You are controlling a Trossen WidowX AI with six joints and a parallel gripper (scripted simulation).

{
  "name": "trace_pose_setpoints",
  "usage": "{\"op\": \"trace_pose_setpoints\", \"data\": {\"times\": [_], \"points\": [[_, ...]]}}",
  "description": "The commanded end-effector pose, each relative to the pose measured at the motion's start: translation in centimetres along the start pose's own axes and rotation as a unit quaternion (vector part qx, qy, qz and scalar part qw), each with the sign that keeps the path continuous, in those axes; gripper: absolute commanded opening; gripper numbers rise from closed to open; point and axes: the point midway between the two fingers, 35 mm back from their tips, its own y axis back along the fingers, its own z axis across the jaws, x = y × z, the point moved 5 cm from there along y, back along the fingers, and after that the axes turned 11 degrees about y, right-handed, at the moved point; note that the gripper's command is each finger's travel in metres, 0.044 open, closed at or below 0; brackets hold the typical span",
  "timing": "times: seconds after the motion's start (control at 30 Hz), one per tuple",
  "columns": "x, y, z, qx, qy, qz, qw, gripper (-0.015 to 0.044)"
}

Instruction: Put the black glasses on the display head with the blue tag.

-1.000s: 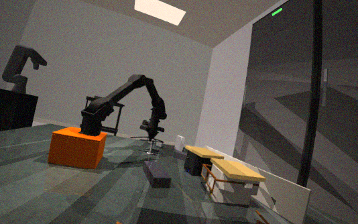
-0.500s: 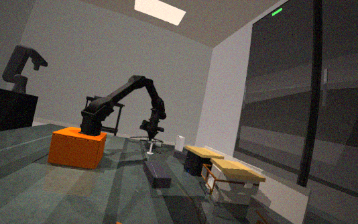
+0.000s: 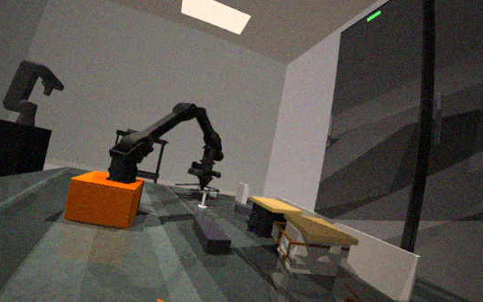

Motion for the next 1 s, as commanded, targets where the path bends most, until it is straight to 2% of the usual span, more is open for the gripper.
{"op": "trace_pose_setpoints", "data": {"times": [0.0, 0.97], "points": [[-0.2, 0.2, -0.3, 0.003, -0.002, -0.001, 1.000, 0.0000], [-1.9, 0.2, -1.1, 0.003, -0.002, -0.002, 1.000, 0.0000]]}}
